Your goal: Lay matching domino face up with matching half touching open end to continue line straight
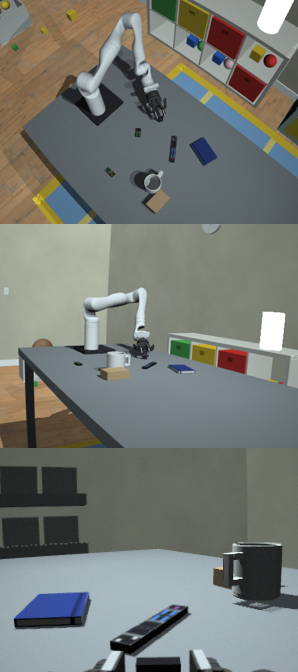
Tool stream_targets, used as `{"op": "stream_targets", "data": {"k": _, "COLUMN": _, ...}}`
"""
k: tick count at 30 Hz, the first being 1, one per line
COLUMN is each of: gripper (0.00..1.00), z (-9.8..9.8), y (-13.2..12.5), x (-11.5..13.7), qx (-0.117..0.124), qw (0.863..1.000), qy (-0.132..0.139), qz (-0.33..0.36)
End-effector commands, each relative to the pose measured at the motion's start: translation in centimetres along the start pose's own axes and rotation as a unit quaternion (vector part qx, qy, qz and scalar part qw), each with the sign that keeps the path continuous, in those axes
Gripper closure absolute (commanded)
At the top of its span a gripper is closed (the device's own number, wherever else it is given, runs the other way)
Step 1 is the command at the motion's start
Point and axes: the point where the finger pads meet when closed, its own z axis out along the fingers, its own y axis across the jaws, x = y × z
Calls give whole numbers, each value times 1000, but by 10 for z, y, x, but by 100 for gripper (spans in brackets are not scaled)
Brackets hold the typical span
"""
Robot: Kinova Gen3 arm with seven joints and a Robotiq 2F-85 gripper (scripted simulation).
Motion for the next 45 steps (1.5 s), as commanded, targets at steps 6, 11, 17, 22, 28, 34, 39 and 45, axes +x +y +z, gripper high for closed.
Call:
{"op": "stream_targets", "data": {"k": 6, "gripper": 53, "z": -2, "y": 2, "x": -1, "qx": -4, "qw": 1000, "qy": -3, "qz": 4}}
{"op": "stream_targets", "data": {"k": 11, "gripper": 53, "z": -14, "y": 2, "x": 6, "qx": -4, "qw": 1000, "qy": -3, "qz": 4}}
{"op": "stream_targets", "data": {"k": 17, "gripper": 53, "z": -38, "y": 2, "x": 20, "qx": -4, "qw": 1000, "qy": -3, "qz": 4}}
{"op": "stream_targets", "data": {"k": 22, "gripper": 53, "z": -49, "y": 2, "x": 27, "qx": -4, "qw": 1000, "qy": -4, "qz": 4}}
{"op": "stream_targets", "data": {"k": 28, "gripper": 53, "z": -64, "y": 2, "x": 35, "qx": -4, "qw": 1000, "qy": -4, "qz": 4}}
{"op": "stream_targets", "data": {"k": 34, "gripper": 53, "z": -66, "y": 2, "x": 36, "qx": -4, "qw": 1000, "qy": -4, "qz": 4}}
{"op": "stream_targets", "data": {"k": 39, "gripper": 53, "z": -66, "y": 2, "x": 36, "qx": -4, "qw": 1000, "qy": -4, "qz": 4}}
{"op": "stream_targets", "data": {"k": 45, "gripper": 53, "z": -65, "y": 2, "x": 37, "qx": -4, "qw": 1000, "qy": -4, "qz": 4}}
